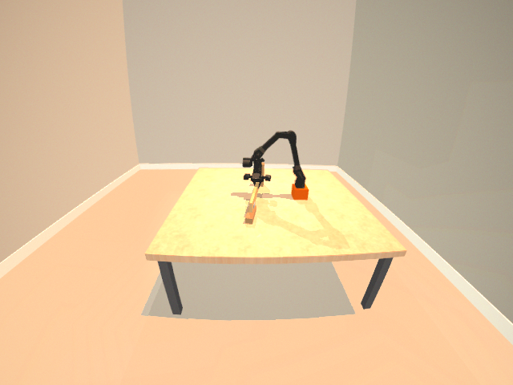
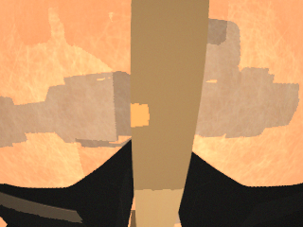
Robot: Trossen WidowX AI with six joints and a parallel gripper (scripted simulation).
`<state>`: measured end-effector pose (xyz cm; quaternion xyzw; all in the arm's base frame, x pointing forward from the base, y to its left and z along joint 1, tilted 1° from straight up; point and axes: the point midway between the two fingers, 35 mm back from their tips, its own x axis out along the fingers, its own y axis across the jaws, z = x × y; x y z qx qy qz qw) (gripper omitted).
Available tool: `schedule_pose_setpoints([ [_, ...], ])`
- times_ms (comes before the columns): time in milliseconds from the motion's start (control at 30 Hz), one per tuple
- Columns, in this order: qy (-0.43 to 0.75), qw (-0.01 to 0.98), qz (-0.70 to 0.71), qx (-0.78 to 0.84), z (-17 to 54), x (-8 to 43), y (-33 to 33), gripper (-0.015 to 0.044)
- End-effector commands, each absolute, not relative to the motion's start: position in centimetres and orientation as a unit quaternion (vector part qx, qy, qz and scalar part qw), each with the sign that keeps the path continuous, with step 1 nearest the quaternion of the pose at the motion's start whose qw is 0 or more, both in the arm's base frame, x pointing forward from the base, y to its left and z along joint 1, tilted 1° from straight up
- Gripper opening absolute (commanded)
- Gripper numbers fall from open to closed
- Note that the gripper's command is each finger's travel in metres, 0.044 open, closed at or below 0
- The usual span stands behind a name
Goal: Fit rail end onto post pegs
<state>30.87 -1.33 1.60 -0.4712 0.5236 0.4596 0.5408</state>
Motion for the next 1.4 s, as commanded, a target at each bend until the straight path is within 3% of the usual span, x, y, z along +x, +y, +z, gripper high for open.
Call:
schedule_pose_setpoints([
  [0,0.521,0.545,0.458,-0.471,1.48,30.97,-1.24,0.0000],
  [1367,0.522,0.544,0.458,-0.471,1.57,30.67,-1.20,0.0000],
])
